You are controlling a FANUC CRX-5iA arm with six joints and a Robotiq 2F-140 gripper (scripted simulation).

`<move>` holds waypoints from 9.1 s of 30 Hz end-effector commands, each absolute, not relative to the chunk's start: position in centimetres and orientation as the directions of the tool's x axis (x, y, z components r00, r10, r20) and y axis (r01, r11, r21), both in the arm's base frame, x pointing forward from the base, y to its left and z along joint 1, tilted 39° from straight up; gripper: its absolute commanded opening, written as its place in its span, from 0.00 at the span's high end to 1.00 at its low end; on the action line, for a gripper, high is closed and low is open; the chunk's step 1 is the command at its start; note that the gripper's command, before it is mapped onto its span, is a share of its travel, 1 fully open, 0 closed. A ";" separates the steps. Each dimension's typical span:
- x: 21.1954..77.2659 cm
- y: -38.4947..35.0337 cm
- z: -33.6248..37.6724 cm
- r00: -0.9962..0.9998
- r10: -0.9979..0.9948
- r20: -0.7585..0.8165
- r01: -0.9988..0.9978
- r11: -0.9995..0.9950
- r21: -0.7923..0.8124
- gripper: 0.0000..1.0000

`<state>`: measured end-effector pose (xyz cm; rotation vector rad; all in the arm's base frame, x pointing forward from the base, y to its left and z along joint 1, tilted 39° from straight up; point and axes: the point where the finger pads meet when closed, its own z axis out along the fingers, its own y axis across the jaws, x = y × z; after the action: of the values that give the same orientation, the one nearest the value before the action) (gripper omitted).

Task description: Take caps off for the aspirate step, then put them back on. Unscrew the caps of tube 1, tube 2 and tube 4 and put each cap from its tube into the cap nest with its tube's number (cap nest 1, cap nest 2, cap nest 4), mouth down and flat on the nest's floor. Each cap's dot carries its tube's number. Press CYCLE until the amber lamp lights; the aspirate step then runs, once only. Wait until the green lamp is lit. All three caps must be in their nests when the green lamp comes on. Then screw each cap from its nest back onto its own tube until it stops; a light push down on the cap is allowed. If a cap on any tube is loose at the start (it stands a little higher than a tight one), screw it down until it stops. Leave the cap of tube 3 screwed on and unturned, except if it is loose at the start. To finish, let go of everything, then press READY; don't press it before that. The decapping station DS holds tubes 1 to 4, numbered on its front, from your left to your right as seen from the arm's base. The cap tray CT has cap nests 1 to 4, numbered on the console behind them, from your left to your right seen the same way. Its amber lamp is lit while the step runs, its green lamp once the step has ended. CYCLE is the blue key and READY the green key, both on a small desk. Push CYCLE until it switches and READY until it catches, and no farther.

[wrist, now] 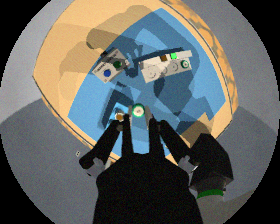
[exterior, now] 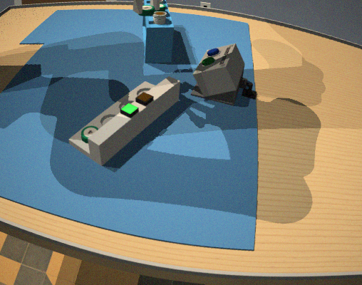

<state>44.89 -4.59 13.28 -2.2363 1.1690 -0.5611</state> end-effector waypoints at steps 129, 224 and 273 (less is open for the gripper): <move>47.0 12.8 14.9 0.477 -0.875 0.080 -0.660 -0.417 -0.625 1.00; 47.0 12.8 14.9 0.477 -0.875 0.080 -0.660 -0.417 -0.625 1.00; 47.0 12.8 14.9 -0.064 -0.936 -0.345 -0.812 0.250 -0.528 0.65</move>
<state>47.06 12.83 14.79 -1.5135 1.9557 -0.2243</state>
